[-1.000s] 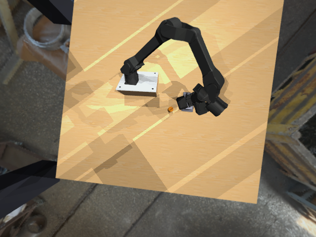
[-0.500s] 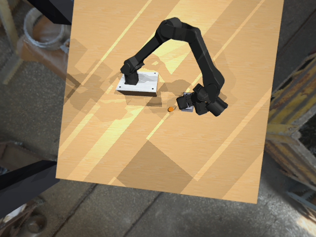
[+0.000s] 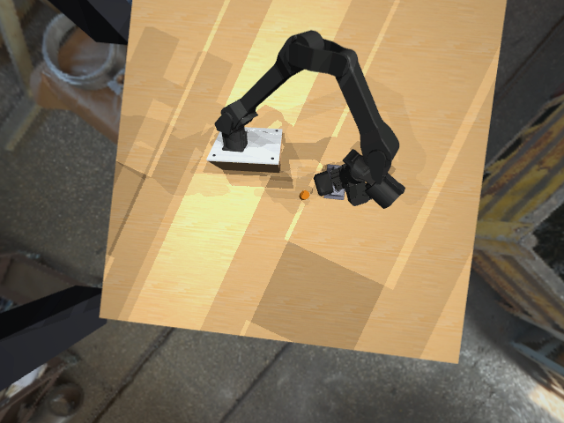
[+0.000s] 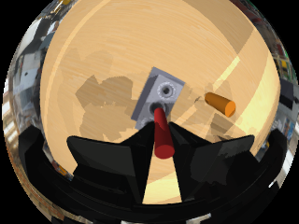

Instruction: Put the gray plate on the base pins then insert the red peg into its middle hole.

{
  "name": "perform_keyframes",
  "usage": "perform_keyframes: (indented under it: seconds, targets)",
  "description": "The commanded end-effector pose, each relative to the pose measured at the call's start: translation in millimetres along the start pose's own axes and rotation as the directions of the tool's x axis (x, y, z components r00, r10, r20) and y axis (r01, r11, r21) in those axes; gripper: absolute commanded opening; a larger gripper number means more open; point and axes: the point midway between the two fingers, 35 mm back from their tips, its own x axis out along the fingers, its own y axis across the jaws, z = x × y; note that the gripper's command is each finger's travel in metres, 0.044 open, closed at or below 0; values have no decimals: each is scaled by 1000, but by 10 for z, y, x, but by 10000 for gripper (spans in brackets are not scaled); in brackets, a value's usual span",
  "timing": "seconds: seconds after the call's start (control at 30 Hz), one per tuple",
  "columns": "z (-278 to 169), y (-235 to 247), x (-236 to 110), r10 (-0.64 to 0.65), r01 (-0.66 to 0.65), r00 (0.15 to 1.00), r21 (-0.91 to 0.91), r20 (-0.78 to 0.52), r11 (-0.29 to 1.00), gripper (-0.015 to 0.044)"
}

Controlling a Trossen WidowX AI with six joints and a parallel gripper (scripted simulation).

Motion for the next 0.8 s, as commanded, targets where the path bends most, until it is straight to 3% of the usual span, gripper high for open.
perform_keyframes:
  seconds: [0.0,0.77]
  targets:
    - [7,9,1,-1,1,1000,-7,3,1000,0]
    - [7,5,149,-6,6,1000,-16,7,1000,0]
